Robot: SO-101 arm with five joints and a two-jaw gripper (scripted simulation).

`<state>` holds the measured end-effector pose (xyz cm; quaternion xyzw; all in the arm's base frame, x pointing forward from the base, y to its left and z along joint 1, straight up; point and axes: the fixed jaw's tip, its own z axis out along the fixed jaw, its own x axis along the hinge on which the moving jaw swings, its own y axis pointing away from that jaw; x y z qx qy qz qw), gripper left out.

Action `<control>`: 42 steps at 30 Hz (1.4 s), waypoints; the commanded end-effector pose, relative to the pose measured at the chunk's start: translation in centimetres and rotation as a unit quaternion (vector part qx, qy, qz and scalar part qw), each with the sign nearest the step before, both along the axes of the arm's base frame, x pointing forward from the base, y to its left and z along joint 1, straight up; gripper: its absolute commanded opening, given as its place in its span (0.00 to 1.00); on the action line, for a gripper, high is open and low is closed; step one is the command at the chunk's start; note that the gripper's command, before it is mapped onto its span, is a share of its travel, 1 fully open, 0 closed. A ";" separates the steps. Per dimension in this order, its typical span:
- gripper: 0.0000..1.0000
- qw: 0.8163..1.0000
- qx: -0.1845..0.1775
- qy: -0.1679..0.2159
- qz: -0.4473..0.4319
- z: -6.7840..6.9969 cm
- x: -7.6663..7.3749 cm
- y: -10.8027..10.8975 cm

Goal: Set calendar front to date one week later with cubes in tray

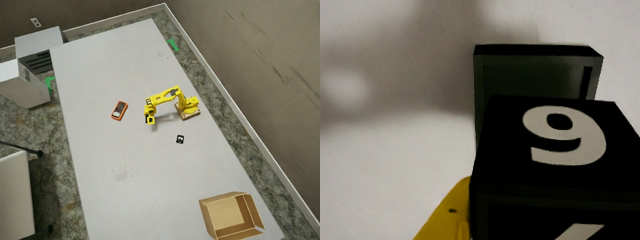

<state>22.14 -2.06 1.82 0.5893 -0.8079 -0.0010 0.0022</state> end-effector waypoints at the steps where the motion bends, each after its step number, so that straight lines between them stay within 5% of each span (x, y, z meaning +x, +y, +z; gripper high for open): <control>1: 0.00 1.000 0.001 0.005 -0.003 -0.2 -0.2 -0.2; 11: 0.00 0.997 0.002 0.005 -0.076 -0.2 -1.4 -3.2; 18: 0.00 0.984 0.002 0.005 -0.176 -0.1 -3.6 -6.9; 26: 0.00 0.949 0.003 0.004 -0.316 -0.2 -7.9 -10.9; 42: 0.00 0.939 0.003 0.004 -0.345 -0.2 -8.9 -11.5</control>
